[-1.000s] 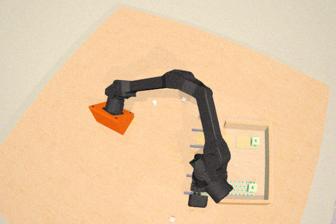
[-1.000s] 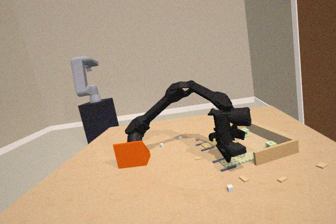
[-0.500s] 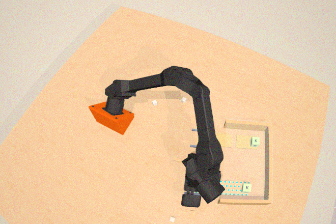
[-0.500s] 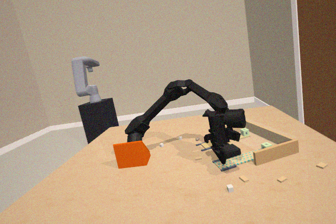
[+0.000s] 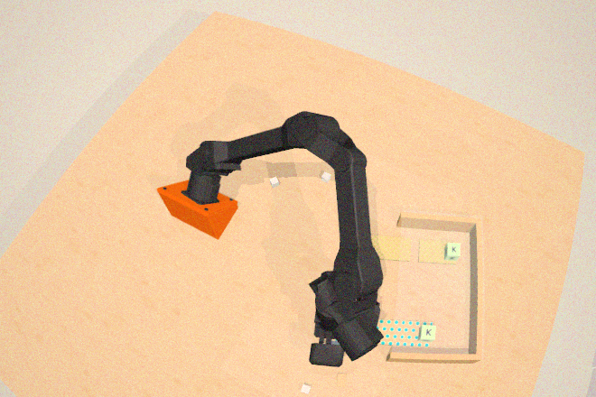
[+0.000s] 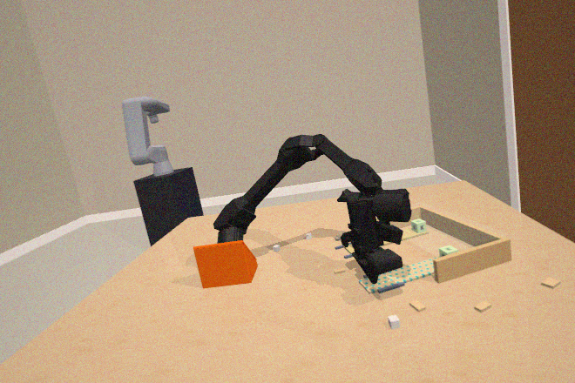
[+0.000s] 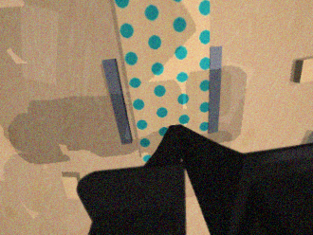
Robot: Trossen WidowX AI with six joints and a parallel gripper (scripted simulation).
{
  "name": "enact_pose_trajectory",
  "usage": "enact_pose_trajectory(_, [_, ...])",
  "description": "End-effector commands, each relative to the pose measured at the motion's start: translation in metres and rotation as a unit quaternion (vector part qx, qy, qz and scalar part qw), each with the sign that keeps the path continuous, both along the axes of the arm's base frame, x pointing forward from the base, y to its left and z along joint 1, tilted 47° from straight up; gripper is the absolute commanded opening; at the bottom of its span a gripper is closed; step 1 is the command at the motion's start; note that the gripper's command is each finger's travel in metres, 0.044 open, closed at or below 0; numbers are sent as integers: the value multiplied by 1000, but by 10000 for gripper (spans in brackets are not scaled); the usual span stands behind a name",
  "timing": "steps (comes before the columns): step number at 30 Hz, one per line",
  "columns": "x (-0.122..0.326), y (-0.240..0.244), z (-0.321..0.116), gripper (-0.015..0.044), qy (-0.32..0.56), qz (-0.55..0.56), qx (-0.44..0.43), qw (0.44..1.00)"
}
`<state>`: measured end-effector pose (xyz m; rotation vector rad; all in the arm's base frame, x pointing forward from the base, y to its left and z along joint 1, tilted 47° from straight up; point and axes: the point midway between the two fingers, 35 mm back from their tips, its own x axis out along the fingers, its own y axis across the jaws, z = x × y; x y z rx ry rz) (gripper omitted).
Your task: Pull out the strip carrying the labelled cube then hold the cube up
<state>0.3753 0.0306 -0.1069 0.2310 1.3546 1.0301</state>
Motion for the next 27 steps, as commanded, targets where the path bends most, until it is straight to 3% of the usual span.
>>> enact_pose_trajectory(1, [-12,1,-6,0,11,7,-2,1000])
enact_pose_trajectory(27, [-47,-16,-17,0,11,7,-3,1000])
